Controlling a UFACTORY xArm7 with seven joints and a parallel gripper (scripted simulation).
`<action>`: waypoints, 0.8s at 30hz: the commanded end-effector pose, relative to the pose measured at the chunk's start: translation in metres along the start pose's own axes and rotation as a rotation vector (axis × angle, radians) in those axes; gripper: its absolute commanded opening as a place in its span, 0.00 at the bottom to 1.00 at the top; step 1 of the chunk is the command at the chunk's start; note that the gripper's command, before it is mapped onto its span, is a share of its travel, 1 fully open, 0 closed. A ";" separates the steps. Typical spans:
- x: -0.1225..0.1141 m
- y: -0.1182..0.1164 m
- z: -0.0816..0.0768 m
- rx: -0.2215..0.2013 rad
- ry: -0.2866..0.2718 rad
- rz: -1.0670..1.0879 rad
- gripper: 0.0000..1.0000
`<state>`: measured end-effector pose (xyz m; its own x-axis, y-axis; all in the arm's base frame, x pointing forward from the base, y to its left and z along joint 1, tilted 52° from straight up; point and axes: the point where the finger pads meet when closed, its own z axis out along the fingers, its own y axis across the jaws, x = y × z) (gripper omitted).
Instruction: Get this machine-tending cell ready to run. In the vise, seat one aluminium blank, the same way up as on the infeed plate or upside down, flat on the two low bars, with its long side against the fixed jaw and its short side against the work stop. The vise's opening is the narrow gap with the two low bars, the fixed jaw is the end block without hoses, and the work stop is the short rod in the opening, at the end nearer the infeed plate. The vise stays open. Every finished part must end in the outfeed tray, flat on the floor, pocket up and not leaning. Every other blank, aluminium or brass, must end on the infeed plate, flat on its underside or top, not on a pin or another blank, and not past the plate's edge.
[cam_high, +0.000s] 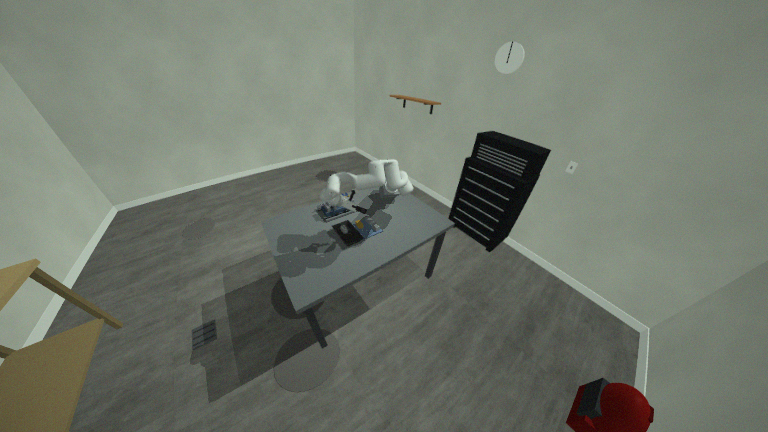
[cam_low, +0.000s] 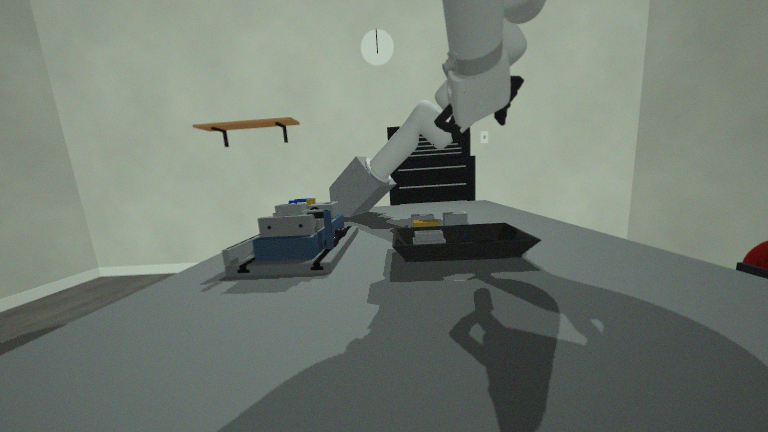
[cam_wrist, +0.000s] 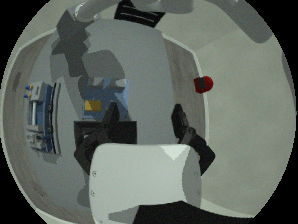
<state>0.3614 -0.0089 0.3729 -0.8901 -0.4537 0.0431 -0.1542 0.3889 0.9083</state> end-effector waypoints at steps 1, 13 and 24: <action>-0.008 -0.006 0.002 0.054 -0.099 0.001 1.00; -0.030 -0.030 0.002 0.204 -0.415 0.030 1.00; -0.034 -0.051 -0.004 0.300 -0.652 0.074 1.00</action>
<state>0.3967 -0.0095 0.3337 -0.9834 0.0013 -0.1813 -0.1439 0.6030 0.7846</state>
